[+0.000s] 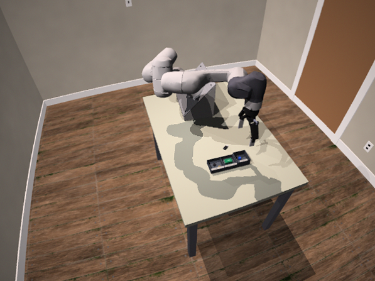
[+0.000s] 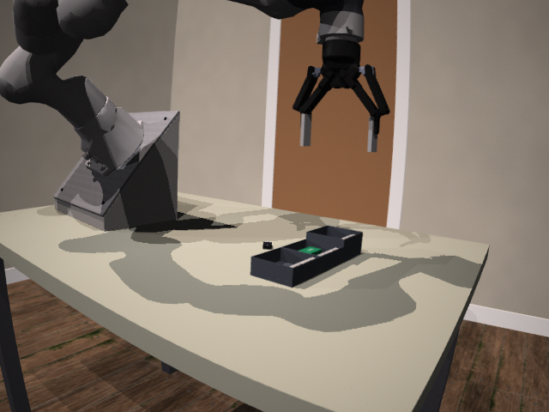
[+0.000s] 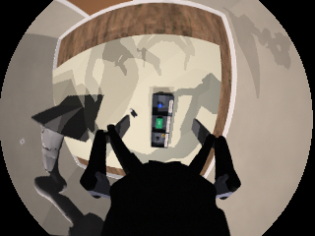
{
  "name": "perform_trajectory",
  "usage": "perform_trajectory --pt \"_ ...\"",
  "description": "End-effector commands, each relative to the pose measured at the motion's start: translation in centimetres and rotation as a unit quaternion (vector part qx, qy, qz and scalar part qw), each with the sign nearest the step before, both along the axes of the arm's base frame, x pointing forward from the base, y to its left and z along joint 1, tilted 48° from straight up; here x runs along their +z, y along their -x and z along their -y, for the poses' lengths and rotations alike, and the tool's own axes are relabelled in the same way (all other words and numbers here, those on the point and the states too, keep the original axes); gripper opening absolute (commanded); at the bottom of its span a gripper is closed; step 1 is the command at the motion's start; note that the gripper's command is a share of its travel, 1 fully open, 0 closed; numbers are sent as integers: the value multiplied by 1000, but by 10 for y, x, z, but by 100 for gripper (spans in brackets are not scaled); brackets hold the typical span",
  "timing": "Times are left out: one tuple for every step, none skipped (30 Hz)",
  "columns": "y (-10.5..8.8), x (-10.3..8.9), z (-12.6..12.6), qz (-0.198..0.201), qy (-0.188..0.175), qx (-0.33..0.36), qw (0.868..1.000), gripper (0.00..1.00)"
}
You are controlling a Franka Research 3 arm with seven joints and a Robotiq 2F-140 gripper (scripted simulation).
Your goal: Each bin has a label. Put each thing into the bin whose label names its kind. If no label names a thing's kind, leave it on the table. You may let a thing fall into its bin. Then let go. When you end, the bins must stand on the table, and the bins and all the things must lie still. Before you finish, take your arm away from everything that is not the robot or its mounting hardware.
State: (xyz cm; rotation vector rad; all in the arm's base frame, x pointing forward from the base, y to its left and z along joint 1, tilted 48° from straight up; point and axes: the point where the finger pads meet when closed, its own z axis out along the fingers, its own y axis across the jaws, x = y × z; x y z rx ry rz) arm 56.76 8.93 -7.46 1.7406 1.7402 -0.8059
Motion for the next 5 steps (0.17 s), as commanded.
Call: perform_trajectory --pt "0 1 0 -3 0 1 1000 100" --pt "0 1 0 -3 0 1 1000 100" --pt "0 1 0 -3 0 1 1000 100" --pt "0 1 0 -3 0 1 1000 100" --pt "0 1 0 -3 0 1 1000 100"
